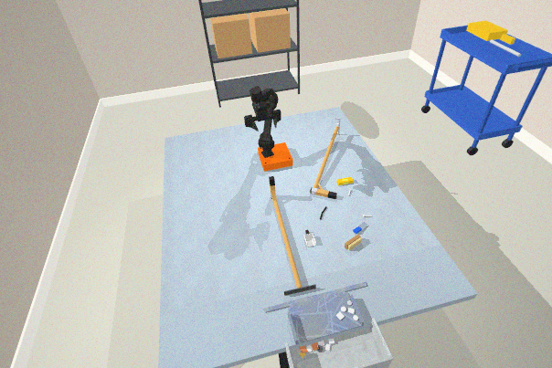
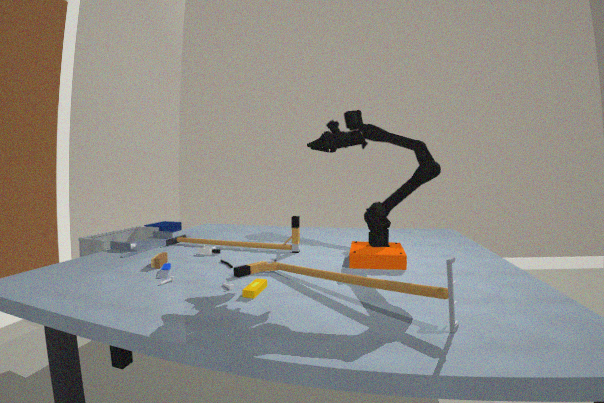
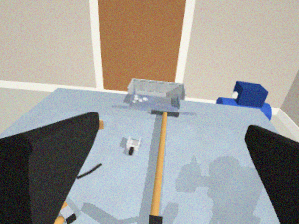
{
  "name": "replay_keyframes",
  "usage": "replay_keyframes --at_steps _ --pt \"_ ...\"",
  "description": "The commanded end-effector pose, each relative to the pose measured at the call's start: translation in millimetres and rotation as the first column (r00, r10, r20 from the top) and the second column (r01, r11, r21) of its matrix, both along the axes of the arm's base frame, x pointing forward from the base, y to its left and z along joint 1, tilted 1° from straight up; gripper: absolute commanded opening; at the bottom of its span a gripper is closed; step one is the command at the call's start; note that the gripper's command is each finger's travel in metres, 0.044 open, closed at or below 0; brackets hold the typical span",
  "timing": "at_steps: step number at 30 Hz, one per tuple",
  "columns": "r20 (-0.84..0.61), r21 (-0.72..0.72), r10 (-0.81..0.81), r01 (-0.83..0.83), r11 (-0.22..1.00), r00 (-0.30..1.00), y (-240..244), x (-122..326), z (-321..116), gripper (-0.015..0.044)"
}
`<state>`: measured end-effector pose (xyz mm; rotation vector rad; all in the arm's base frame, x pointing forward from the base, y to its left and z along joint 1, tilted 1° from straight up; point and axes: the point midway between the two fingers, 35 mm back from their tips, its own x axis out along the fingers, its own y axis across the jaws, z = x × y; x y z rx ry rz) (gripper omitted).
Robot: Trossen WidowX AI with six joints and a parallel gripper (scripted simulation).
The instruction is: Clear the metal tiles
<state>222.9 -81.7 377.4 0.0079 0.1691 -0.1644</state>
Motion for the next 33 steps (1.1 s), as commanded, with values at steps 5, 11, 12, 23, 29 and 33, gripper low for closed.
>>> replay_keyframes --at_steps 5,11,12,23,29,33 --pt "0.001 0.005 -0.004 0.004 1.000 1.000 0 0 0 0.0440" --pt "0.001 0.005 -0.004 0.004 1.000 1.000 0 0 0 0.0440" --pt "-0.002 0.006 -0.005 0.005 1.000 1.000 -1 0 -1 0.0440" --pt "-0.179 0.081 -0.024 0.039 0.996 0.984 -20 34 -66 0.0440" --pt "-0.287 0.108 -0.027 0.060 0.992 0.957 -26 48 -107 0.0440" --pt "-0.360 0.120 -0.026 0.074 0.990 0.933 -27 55 -135 0.0440"
